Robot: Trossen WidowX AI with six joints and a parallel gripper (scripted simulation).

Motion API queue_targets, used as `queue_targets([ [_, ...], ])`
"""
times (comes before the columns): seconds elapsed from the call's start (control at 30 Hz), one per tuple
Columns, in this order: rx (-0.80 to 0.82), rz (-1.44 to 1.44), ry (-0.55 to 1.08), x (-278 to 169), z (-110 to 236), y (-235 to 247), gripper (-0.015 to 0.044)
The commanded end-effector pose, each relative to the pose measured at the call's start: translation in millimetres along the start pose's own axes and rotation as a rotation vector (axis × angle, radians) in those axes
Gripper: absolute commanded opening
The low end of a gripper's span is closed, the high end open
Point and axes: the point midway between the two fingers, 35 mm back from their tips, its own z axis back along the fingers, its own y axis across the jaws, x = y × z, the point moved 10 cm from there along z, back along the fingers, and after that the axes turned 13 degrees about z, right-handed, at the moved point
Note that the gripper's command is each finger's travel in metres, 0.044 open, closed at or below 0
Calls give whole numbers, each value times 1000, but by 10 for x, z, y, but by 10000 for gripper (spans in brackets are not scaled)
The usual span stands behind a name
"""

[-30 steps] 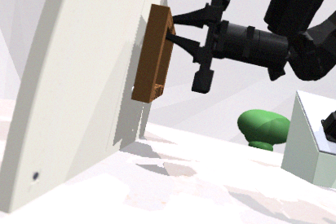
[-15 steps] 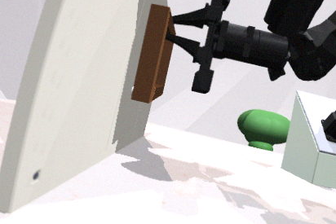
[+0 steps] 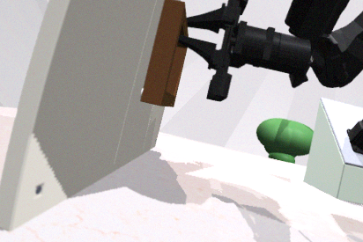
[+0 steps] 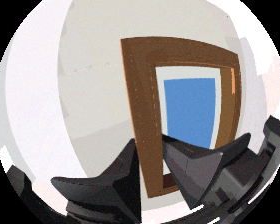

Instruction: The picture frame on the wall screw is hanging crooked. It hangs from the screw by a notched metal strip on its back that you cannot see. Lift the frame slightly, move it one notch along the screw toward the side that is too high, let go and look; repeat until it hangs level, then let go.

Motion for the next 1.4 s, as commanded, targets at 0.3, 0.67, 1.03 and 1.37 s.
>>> queue_targets([
  [0.3,2,-72,0,-1,0,-8,0],
  [0.67,0,-63,1,1,-1,-5,236],
  [1.03,0,17,-3,-61,514,43,260],
  [1.37,-1,77,0,-34,917,-7,260],
])
